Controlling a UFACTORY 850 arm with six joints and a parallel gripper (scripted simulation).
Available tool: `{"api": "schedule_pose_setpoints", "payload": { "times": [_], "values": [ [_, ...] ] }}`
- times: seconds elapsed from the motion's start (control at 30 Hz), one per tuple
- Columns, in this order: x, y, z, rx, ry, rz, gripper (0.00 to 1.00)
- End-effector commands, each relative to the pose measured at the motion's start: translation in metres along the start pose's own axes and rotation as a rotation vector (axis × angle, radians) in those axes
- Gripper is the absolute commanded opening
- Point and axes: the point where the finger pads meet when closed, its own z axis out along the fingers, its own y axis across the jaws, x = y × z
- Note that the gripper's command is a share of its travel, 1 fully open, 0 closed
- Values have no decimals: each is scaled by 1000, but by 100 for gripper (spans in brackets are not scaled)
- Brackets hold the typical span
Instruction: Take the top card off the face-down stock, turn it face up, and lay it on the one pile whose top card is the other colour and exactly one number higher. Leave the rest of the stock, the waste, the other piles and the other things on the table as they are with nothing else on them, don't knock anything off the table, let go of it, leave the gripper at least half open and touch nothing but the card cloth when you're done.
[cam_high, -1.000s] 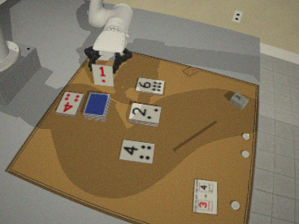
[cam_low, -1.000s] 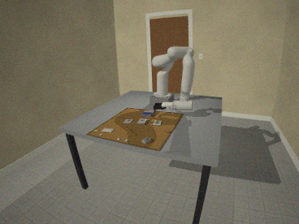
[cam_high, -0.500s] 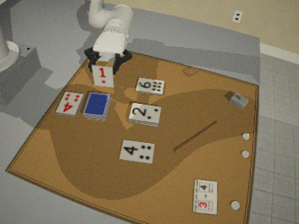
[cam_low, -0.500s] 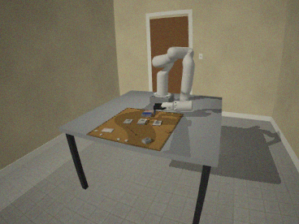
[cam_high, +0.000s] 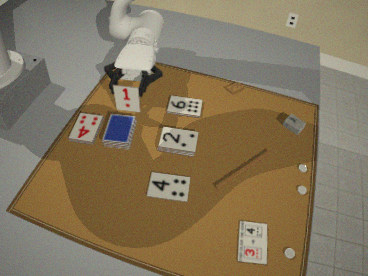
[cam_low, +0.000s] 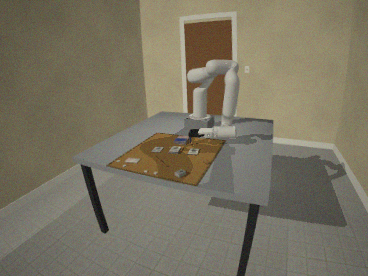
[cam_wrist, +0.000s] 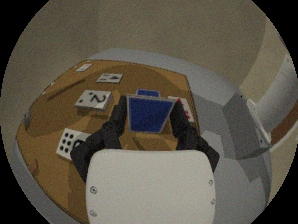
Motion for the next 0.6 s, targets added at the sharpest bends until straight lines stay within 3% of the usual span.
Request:
{"api": "schedule_pose_setpoints", "payload": {
  "times": [0.0,0.57],
  "values": [
    [-4,0,0,0,0,1,72],
    [-7,0,1,0,0,1,72]
  ]
}}
